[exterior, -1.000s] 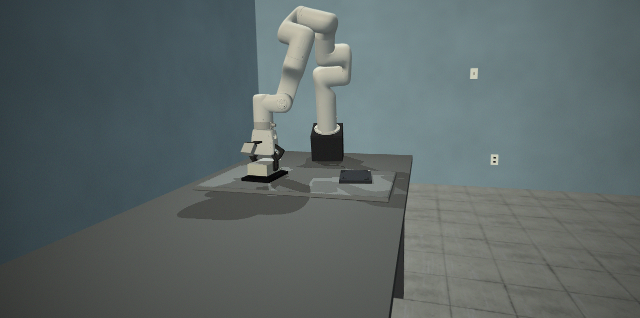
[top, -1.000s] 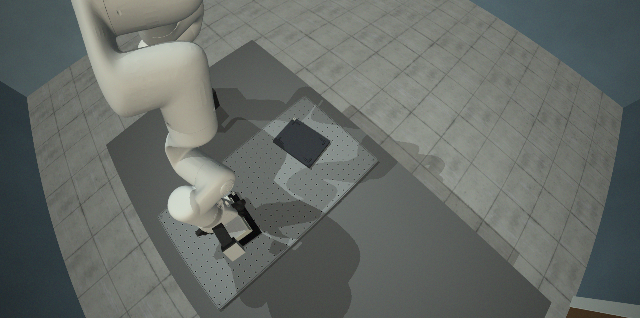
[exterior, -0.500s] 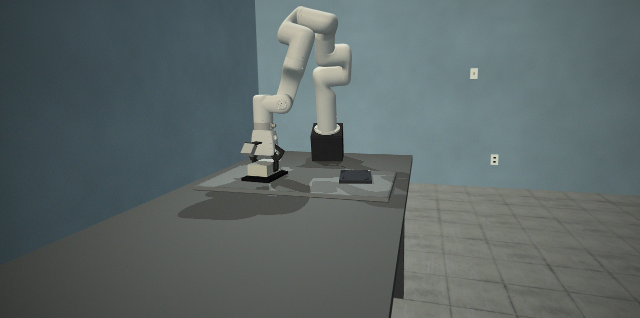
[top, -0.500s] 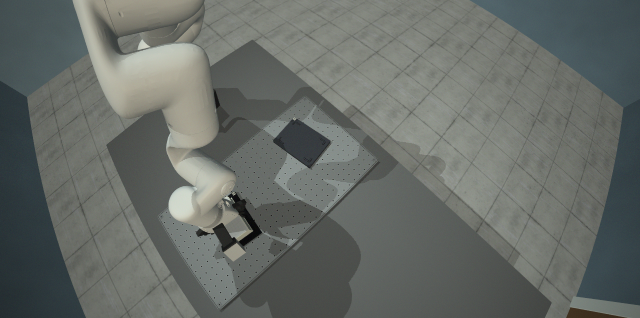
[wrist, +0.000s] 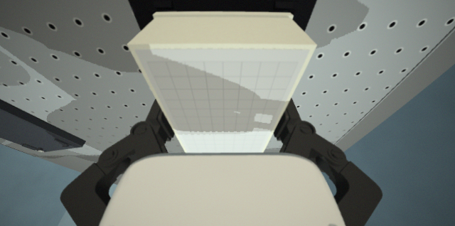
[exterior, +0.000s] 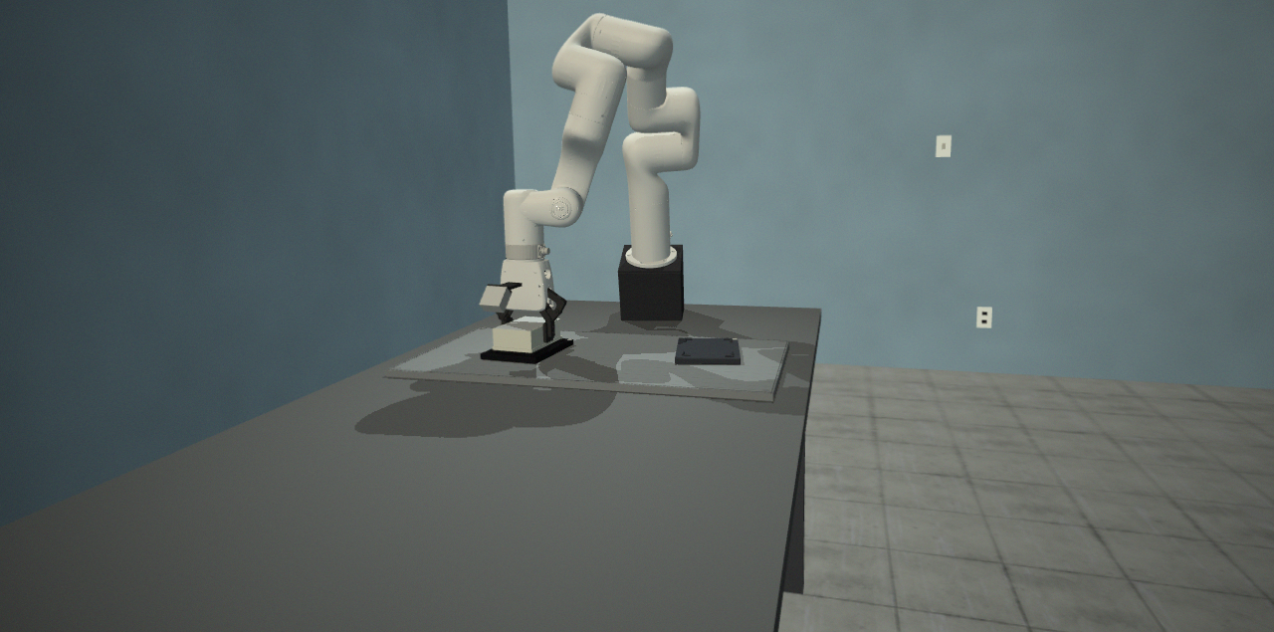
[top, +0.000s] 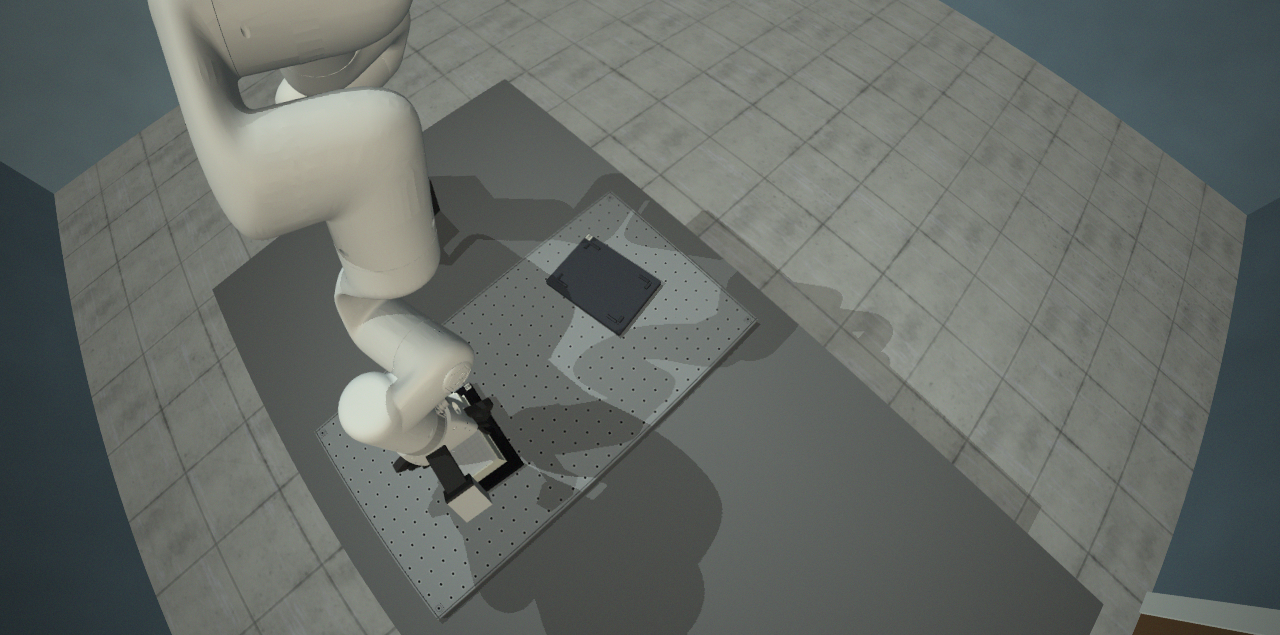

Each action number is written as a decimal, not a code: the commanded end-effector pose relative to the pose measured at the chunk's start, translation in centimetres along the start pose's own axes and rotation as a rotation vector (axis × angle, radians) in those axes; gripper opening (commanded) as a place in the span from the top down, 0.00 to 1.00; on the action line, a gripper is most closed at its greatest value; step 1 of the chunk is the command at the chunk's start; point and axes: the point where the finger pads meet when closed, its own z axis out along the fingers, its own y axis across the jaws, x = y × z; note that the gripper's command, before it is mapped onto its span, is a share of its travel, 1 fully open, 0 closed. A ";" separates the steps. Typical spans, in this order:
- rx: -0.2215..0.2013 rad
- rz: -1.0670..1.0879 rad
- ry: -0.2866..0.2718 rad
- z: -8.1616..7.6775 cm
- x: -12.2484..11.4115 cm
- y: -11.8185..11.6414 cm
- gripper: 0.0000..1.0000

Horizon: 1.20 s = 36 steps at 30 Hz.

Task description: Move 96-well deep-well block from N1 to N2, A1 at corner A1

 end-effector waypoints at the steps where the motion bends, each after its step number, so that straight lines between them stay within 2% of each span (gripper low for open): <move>1: -0.001 0.001 0.003 0.0 0.1 0.1 1.00; 19: -0.001 0.001 0.003 0.2 0.1 0.1 1.00; 20: -0.001 0.001 0.003 0.3 0.1 0.1 0.00; 36: -0.001 0.001 0.003 0.3 0.1 0.1 0.00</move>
